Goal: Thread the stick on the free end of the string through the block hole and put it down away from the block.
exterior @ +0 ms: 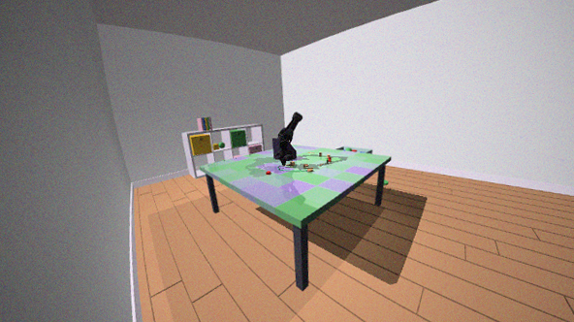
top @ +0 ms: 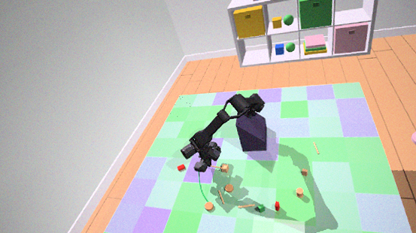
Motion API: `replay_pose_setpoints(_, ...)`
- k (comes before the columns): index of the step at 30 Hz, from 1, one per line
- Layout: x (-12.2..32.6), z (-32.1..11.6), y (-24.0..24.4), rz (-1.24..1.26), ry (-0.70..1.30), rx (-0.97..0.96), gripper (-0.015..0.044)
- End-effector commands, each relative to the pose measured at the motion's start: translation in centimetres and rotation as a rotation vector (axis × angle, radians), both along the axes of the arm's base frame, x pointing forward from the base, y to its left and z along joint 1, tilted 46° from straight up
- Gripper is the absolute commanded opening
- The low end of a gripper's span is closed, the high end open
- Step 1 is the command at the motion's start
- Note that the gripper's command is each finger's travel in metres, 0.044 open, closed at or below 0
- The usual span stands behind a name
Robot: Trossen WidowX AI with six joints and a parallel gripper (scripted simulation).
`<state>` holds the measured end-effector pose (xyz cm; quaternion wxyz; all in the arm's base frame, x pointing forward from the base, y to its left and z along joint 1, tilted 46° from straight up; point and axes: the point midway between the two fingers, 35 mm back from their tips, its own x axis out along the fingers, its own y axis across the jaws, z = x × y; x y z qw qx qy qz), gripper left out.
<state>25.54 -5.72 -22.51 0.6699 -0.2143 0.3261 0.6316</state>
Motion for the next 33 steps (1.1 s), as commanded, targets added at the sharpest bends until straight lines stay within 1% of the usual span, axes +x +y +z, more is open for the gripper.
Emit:
replay_pose_setpoints(1, 0.1, 0.4, 0.5, -0.005, 0.002, 0.002, 0.0)
replay_pose_setpoints(33, 0.8, 3.4, 3.5, -0.005, 0.003, 0.003, 0.0)
